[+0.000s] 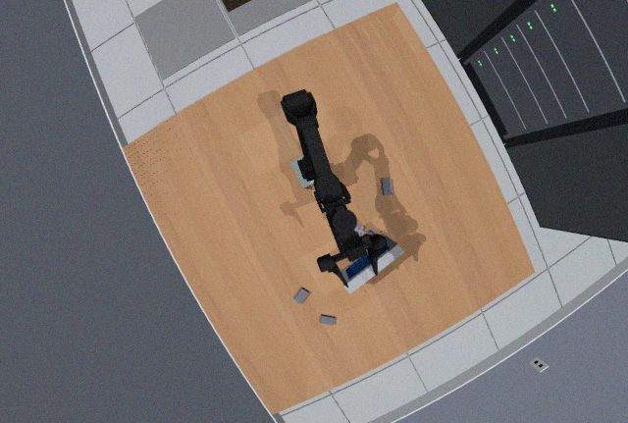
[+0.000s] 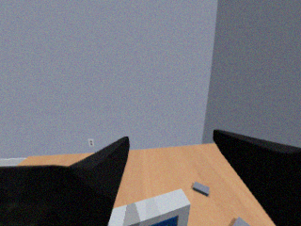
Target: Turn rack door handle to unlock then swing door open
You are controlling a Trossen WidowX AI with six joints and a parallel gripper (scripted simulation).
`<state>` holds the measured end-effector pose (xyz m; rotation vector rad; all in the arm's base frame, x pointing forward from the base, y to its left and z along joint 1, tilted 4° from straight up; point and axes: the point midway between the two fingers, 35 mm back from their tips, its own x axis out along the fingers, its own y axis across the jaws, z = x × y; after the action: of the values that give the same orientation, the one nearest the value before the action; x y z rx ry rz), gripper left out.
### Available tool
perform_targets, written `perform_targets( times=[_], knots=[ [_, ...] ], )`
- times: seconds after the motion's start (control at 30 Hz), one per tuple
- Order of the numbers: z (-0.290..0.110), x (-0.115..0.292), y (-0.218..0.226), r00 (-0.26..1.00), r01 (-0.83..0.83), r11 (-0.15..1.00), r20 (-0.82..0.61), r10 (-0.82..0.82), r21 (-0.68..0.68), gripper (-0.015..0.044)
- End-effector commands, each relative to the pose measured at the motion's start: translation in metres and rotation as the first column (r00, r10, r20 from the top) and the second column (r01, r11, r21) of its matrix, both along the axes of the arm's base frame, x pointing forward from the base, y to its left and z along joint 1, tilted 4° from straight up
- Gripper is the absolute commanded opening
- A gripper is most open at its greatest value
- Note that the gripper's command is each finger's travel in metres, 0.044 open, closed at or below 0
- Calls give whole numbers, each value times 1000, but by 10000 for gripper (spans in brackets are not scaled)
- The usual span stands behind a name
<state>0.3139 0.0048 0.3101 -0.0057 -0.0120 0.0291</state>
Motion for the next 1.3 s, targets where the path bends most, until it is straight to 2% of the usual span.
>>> perform_targets(
  times=[0.0,0.1,0.67,1.27],
  knots=[
    [-1,1,0,1000,-1,1000,-5,1,1,374],
    [-9,7,4,997,-12,1000,-70,13,8,299],
    [-60,35,37,861,-99,995,-499,94,16,299],
    [-101,27,71,536,-203,979,-835,124,15,299]
  ],
)
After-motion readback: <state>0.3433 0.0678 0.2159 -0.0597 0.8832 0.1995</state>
